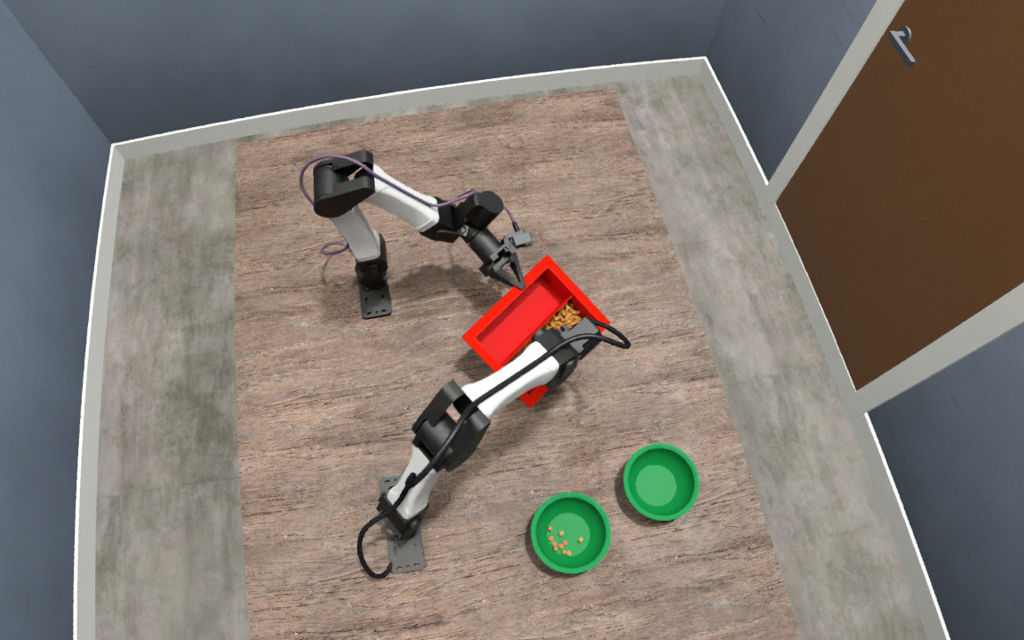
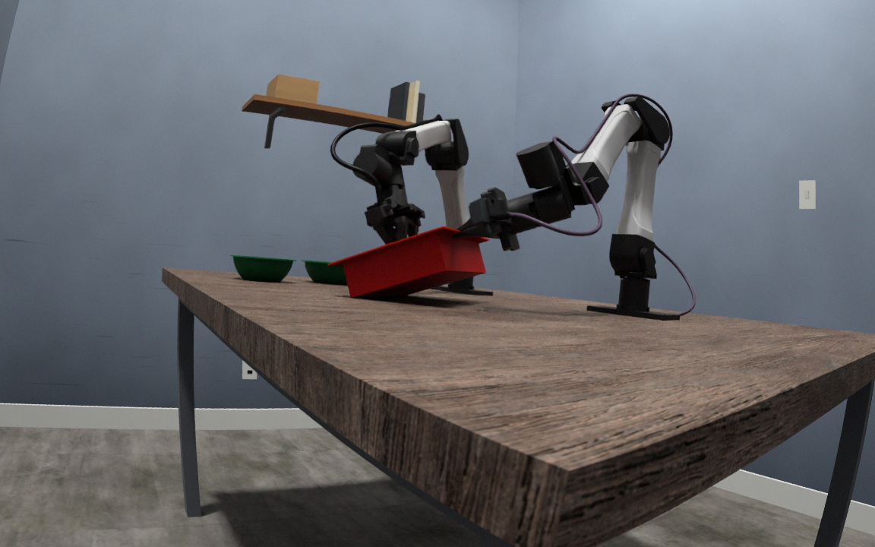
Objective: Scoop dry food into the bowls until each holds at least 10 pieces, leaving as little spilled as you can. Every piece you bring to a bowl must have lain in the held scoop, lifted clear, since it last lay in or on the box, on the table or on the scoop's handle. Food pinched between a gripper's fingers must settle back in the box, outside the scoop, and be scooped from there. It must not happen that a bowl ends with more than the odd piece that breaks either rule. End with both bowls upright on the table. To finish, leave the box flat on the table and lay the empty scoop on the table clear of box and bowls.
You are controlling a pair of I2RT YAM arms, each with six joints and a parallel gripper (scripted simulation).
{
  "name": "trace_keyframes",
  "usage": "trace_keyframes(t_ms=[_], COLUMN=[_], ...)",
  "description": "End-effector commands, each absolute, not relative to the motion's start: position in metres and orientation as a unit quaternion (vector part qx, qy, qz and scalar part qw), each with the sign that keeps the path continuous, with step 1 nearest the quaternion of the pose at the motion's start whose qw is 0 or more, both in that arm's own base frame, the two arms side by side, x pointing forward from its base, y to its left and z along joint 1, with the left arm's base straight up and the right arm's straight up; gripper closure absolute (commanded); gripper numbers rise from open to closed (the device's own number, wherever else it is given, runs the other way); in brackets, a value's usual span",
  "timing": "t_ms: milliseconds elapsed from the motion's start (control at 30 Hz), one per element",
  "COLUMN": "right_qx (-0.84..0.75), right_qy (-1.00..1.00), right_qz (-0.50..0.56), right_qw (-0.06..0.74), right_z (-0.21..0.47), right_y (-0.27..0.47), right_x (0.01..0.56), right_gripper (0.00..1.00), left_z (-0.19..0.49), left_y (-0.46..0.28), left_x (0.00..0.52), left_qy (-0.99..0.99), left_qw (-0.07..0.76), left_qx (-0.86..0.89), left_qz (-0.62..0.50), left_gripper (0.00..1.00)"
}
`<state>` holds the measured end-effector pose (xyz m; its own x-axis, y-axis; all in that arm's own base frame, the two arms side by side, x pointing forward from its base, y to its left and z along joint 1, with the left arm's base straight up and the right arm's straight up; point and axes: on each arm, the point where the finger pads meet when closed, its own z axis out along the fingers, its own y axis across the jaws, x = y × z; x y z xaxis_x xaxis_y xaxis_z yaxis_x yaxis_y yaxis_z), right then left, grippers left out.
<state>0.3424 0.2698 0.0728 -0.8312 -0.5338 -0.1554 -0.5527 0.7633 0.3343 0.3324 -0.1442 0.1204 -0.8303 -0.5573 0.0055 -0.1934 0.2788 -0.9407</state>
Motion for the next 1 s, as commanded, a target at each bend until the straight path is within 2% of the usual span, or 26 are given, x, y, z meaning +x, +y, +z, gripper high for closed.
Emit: trace_keyframes(t_ms=[0,133,400,833,900,967], right_qx=[-0.289,-0.290,-0.282,-0.280,-0.280,-0.280], right_qy=[0.933,0.934,0.932,0.935,0.934,0.931], right_qz=[0.200,0.197,0.206,0.202,0.203,0.194], right_qw=[0.072,0.063,0.101,0.077,0.083,0.128], right_z=[0.086,0.085,0.079,0.074,0.080,0.079], right_y=[0.283,0.280,0.289,0.284,0.283,0.286], right_x=[0.350,0.346,0.356,0.353,0.351,0.359], right_gripper=[1.00,1.00,1.00,1.00,1.00,1.00], left_z=[0.155,0.155,0.155,0.155,0.155,0.155], left_y=[-0.147,-0.147,-0.147,-0.147,-0.147,-0.147], left_x=[0.343,0.343,0.343,0.343,0.343,0.343], left_qy=[0.772,0.772,0.773,0.772,0.772,0.772], left_qw=[0.211,0.211,0.212,0.212,0.212,0.212], left_qx=[-0.191,-0.191,-0.191,-0.191,-0.191,-0.191], left_qz=[-0.568,-0.568,-0.567,-0.567,-0.567,-0.567], left_gripper=[1.00,1.00,1.00,1.00,1.00,1.00])
